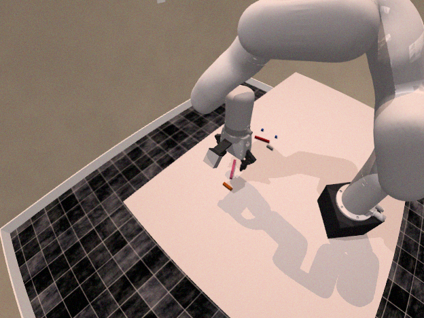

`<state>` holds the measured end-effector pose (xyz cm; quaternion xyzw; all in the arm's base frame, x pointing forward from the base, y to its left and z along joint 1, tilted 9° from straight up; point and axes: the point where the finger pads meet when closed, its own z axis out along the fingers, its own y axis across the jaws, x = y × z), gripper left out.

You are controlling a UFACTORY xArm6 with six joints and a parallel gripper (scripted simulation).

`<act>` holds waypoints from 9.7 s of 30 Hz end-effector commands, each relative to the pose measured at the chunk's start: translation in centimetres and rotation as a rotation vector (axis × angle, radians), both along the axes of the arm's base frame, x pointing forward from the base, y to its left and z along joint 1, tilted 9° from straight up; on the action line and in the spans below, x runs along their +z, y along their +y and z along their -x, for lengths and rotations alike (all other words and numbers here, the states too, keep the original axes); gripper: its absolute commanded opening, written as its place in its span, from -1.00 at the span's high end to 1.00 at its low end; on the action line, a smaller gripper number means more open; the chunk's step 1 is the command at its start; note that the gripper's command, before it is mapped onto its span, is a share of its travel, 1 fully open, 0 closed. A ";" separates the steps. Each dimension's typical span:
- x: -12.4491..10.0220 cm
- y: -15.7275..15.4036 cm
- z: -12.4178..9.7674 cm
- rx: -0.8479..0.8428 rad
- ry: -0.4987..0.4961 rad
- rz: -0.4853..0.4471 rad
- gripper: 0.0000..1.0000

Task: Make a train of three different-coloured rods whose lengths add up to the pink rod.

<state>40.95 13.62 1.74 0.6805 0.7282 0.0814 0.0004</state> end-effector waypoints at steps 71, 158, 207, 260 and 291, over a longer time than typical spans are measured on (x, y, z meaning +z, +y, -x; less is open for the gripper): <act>0.1 -0.2 -0.2 -0.060 0.004 -0.008 -1.00; 0.3 -9.8 -5.2 -2.829 0.341 -0.325 -1.00; 0.2 -9.8 -5.2 -2.837 0.342 -0.325 0.51; -4.7 -9.1 -6.0 -2.848 0.342 -0.325 0.51; -4.7 -9.1 -6.0 -2.848 0.342 -0.325 0.51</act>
